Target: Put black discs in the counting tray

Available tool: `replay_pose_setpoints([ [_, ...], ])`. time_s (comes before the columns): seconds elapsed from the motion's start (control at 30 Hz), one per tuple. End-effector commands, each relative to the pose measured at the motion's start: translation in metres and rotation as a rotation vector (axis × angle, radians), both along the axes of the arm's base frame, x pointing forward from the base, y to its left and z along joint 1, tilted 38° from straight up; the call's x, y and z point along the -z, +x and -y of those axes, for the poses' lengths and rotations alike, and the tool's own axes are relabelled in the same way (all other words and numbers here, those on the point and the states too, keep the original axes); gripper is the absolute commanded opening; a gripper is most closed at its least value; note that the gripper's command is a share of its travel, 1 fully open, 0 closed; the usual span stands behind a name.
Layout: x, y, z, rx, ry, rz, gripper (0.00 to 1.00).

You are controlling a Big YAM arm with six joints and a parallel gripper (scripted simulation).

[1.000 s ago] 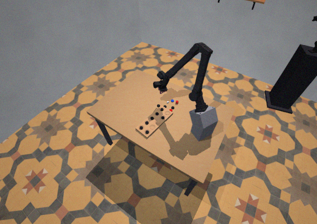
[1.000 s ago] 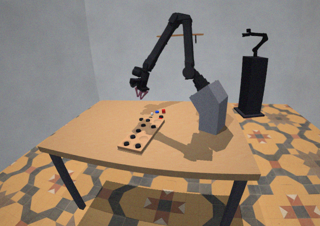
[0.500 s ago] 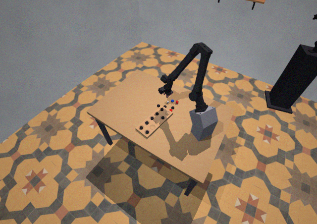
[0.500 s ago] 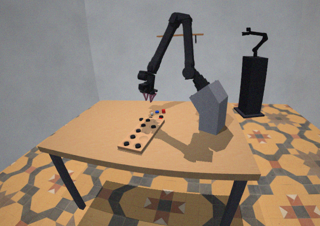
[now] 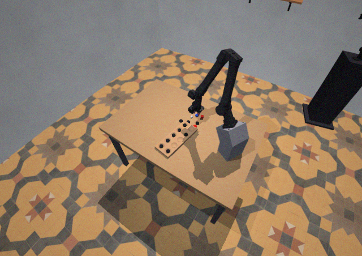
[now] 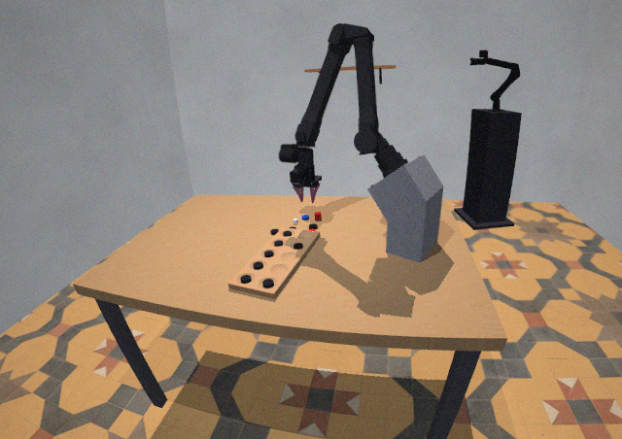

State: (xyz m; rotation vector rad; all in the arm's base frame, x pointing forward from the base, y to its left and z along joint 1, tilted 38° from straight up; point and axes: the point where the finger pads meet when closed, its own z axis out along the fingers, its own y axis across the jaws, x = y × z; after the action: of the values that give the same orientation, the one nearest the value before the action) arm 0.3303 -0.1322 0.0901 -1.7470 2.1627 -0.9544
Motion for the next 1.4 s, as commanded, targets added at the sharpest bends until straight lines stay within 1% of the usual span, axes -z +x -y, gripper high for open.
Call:
replay_pose_setpoints([
  [0.0,0.008,-0.014,0.002,-0.068,-0.049,-0.063,0.44],
  [0.1,0.009,-0.014,-0.003,-0.088,-0.052,-0.071,0.44],
  [0.13,0.001,-0.007,-0.001,-0.088,-0.059,-0.052,0.44],
  [0.2,-0.001,-0.005,0.0,-0.088,-0.061,-0.046,0.44],
  [0.6,0.007,-0.004,0.001,-0.086,-0.057,-0.056,0.44],
  [0.9,0.008,-0.003,0.004,-0.079,-0.057,-0.055,0.44],
  [0.93,0.004,-0.002,0.005,-0.078,-0.061,-0.043,0.44],
  [1.0,0.009,-0.002,0.006,-0.077,-0.057,-0.054,0.44],
  [1.37,0.015,0.005,0.01,-0.076,-0.058,-0.05,0.44],
])
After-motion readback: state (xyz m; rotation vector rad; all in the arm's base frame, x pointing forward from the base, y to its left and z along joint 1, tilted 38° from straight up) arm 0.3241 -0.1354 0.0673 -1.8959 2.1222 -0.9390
